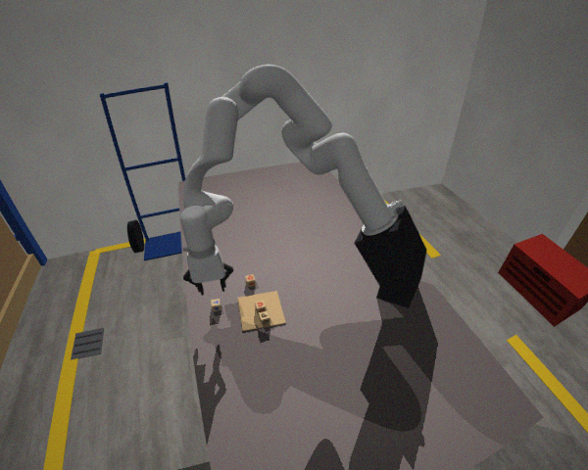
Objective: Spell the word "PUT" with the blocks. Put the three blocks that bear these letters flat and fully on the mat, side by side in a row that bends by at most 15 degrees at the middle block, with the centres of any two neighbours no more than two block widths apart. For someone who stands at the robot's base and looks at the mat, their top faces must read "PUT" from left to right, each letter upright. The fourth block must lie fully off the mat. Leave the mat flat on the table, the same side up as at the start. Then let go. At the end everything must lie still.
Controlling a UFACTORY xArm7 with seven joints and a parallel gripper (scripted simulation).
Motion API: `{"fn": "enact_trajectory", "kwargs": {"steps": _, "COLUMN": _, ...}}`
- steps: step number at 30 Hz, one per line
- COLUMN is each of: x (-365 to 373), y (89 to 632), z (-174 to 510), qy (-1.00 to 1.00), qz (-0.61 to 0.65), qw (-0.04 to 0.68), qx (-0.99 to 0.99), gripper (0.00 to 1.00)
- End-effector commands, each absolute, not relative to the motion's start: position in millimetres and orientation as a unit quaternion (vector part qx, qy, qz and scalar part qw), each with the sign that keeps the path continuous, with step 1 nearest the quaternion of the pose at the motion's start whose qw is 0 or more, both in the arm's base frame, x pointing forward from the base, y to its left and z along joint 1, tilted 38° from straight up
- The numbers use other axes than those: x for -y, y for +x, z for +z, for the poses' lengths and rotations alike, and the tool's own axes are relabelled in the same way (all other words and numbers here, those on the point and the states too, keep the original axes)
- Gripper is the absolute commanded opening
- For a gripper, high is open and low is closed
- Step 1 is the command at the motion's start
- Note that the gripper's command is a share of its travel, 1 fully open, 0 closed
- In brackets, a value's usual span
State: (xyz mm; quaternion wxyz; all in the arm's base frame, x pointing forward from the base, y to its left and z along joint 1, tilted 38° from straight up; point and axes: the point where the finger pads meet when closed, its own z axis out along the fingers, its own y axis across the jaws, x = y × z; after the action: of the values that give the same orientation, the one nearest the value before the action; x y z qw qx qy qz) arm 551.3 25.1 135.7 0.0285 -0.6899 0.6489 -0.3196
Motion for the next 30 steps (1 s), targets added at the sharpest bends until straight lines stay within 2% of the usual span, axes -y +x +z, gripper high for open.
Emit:
{"fn": "enact_trajectory", "kwargs": {"steps": 1, "x": -26.1, "y": 552.7, "z": 135.9, "qy": -0.69, "qz": -0.32, "qw": 0.03, "qx": -0.648, "gripper": 0.69}}
{"fn": "enact_trajectory", "kwargs": {"steps": 30, "x": -12.7, "y": 570.5, "z": 107.7, "qy": -0.69, "qz": -0.32, "qw": 0.03, "qx": -0.648, "gripper": 0.69}}
